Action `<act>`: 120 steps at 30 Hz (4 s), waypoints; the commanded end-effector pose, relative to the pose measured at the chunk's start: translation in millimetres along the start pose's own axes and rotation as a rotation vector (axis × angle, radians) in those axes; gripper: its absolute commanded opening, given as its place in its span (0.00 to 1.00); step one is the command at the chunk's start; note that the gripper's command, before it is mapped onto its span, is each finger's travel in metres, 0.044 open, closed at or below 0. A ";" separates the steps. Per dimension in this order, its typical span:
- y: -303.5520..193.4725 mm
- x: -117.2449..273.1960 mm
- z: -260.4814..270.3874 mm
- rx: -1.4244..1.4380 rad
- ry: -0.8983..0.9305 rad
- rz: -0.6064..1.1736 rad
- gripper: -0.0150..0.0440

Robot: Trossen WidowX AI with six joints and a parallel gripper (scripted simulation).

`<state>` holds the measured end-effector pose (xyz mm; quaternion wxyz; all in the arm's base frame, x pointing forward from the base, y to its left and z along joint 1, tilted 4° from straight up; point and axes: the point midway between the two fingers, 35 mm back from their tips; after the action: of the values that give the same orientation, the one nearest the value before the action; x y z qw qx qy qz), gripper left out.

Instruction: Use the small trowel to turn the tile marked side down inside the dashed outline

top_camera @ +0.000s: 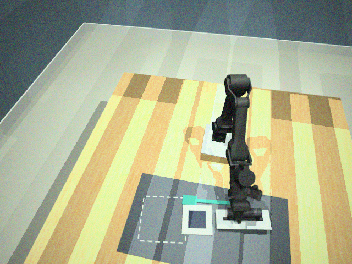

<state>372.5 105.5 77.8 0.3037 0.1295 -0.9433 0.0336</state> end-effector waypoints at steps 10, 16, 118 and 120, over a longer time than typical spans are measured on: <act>0.6 -9.0 17.5 0.002 -0.004 -0.004 0.25; 0.7 -12.7 26.2 0.002 -0.003 -0.004 0.25; -181.5 28.2 7.3 0.095 0.010 0.072 0.25; -186.6 25.0 12.1 0.096 0.010 0.073 0.25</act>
<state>390.2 -75.0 79.8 0.3103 0.1082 -0.9405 0.0862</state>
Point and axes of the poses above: the point midway between the two fingers, 35 mm back from their tips, its own x axis back along the fingers, its own z axis across the jaws, y = z × x, and after that the axes turned 10 degrees about x, right-handed
